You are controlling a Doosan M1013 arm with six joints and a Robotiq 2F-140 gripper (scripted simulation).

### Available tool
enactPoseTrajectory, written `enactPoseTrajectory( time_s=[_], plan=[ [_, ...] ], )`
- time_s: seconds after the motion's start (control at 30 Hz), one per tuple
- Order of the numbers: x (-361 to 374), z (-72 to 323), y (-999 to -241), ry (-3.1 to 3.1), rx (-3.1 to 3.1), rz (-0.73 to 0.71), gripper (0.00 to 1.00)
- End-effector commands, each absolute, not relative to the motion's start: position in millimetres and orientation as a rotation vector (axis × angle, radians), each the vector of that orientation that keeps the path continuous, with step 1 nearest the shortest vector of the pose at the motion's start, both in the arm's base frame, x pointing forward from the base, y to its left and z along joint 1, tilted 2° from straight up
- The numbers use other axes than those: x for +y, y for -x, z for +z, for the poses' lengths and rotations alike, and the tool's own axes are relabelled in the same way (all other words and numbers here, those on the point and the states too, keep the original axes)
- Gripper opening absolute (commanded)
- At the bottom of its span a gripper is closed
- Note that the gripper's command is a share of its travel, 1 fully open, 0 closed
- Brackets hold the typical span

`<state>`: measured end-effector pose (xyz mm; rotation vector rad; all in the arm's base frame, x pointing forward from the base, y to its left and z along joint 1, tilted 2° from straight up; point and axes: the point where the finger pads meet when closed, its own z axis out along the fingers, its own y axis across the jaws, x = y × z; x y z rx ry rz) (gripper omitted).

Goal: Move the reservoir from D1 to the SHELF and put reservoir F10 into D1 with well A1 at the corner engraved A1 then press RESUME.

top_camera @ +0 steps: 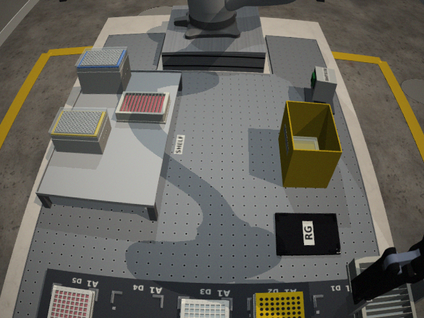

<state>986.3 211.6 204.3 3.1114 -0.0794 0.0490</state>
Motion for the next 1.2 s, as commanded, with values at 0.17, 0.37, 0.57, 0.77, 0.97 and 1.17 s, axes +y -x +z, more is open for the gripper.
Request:
enactPoseTrajectory(
  time_s=[0.17, 0.37, 0.57, 0.77, 0.97, 1.17],
  plan=[
    [212, 219, -986, -3.112, -0.079, 0.049, 0.00],
    [212, 227, -986, -3.112, -0.079, 0.049, 0.00],
    [213, 235, -985, -3.112, -0.079, 0.049, 0.00],
    [213, 245, -985, -3.112, -0.079, 0.049, 0.00],
    [213, 252, -985, -3.112, -0.079, 0.049, 0.00],
    [213, 262, -985, -3.112, -0.079, 0.049, 0.00]
  ],
)
